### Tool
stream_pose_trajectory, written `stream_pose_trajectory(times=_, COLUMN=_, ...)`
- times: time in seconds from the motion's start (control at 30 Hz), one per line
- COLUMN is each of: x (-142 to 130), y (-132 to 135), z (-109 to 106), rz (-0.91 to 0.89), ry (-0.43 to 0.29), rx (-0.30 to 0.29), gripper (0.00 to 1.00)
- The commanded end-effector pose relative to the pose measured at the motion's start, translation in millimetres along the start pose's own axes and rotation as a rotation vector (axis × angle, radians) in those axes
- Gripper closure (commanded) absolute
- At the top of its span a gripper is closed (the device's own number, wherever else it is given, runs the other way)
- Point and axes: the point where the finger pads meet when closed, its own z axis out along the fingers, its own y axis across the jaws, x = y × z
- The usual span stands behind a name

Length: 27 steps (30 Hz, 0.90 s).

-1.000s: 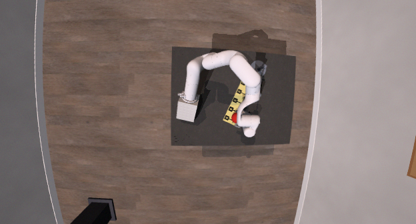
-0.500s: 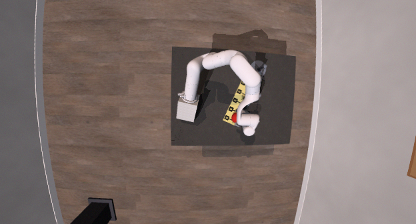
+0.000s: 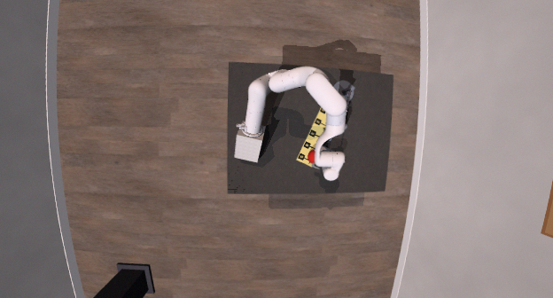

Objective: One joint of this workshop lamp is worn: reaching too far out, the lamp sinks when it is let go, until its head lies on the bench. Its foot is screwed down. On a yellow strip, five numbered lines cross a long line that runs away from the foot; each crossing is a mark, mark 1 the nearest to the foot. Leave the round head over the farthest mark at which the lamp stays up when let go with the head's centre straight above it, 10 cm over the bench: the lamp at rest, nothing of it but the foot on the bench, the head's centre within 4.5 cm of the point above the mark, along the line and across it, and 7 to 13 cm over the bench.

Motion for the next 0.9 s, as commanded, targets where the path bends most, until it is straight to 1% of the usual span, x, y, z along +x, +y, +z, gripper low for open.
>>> stream_pose_trajectory(times=0.0, x=-0.2, y=-0.9, z=-2.4, rz=-0.002, ry=0.002, rx=0.004, gripper=1.00)
stream_pose_trajectory(times=0.8, x=-0.2, y=-0.9, z=-2.4, rz=-0.002, ry=0.002, rx=0.004, gripper=1.00)
stream_pose_trajectory(times=0.87, x=-4.4, y=-0.8, z=-4.5, rz=-0.001, ry=0.002, rx=0.004, gripper=1.00)
